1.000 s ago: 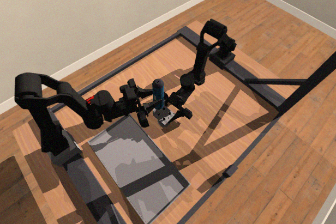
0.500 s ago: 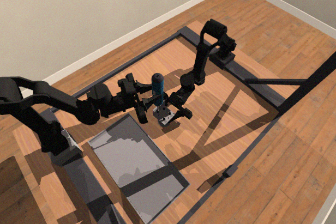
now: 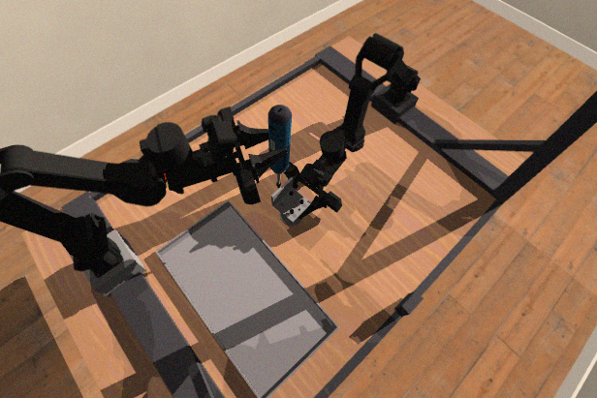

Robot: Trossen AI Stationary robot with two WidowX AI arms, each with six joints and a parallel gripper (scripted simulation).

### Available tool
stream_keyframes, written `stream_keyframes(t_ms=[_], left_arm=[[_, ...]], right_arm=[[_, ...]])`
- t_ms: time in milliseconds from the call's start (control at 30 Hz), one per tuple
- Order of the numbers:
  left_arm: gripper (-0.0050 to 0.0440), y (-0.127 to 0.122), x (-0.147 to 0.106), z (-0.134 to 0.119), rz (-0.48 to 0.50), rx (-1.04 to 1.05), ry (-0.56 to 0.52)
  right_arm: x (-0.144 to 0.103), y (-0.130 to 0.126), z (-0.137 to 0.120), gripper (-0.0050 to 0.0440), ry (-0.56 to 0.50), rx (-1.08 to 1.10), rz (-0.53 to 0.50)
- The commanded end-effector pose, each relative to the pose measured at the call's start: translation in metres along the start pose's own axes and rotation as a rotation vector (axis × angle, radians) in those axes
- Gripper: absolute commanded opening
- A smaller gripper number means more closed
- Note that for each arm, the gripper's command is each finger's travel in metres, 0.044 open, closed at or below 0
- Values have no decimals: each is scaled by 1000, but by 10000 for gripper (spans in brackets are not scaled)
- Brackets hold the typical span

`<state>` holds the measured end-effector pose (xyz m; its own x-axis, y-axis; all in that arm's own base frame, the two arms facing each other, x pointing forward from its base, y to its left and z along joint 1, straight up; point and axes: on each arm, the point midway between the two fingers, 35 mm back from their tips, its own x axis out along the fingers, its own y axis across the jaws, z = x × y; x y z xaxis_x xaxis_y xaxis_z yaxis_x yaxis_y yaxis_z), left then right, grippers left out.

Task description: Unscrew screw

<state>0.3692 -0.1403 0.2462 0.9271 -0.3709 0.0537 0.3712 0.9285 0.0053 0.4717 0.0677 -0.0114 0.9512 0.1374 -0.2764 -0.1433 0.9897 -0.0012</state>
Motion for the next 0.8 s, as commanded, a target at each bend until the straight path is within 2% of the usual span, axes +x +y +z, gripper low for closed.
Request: stream_keyframes(t_ms=[0, 433, 633, 700, 733, 767], left_arm=[[162, 1, 1, 23, 3, 2, -34], [162, 1, 1, 24, 3, 2, -36], [162, 1, 1, 26, 3, 2, -34], [162, 1, 1, 26, 3, 2, -34], [162, 1, 0, 28, 3, 2, -34], [162, 1, 0, 29, 3, 2, -34]], right_arm=[[0, 0, 10, 241, -23, 1, -1], [0, 0, 10, 241, -23, 1, -1], [0, 0, 10, 385, -23, 1, -1], [0, 0, 10, 385, -23, 1, -1], [0, 0, 10, 407, -23, 1, -1], [0, 0, 10, 407, -23, 1, -1]])
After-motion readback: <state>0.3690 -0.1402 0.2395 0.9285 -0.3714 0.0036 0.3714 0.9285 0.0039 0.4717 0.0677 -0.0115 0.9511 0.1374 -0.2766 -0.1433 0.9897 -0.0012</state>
